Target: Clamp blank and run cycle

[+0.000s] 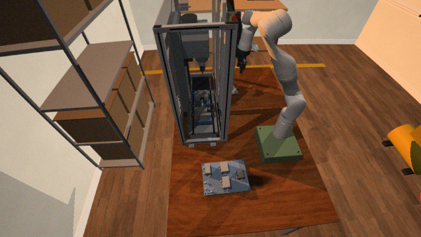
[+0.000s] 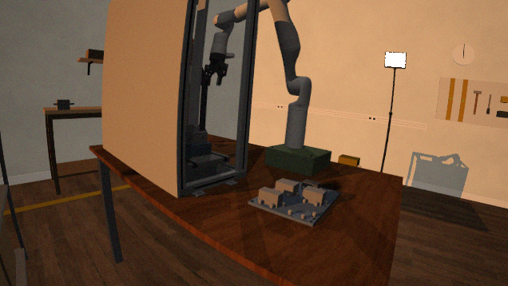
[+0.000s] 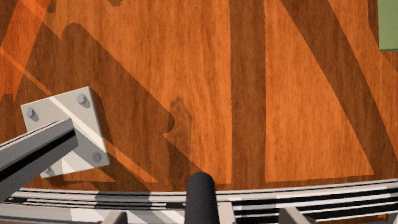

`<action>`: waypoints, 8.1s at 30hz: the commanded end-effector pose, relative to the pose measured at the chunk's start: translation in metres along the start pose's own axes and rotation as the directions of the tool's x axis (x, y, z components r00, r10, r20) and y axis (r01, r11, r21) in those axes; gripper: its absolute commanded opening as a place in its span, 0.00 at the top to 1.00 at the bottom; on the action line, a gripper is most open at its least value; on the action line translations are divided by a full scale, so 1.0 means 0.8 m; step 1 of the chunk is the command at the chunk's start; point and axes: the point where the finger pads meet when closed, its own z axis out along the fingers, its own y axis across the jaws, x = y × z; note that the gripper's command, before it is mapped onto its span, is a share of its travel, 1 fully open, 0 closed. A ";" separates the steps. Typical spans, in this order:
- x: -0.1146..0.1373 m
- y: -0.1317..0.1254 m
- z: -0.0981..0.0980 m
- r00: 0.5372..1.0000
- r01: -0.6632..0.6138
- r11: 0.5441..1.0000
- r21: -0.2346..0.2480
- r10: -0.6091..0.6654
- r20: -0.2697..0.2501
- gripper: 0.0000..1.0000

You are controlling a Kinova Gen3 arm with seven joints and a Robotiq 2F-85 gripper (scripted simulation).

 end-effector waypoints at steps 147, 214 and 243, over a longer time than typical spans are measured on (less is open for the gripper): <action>-0.059 0.152 0.006 1.000 0.000 1.000 0.000 0.000 0.001 0.61; -0.059 0.316 0.006 1.000 0.000 1.000 0.000 0.000 0.001 0.61; -0.059 0.320 0.006 1.000 0.000 1.000 0.000 0.000 0.001 0.20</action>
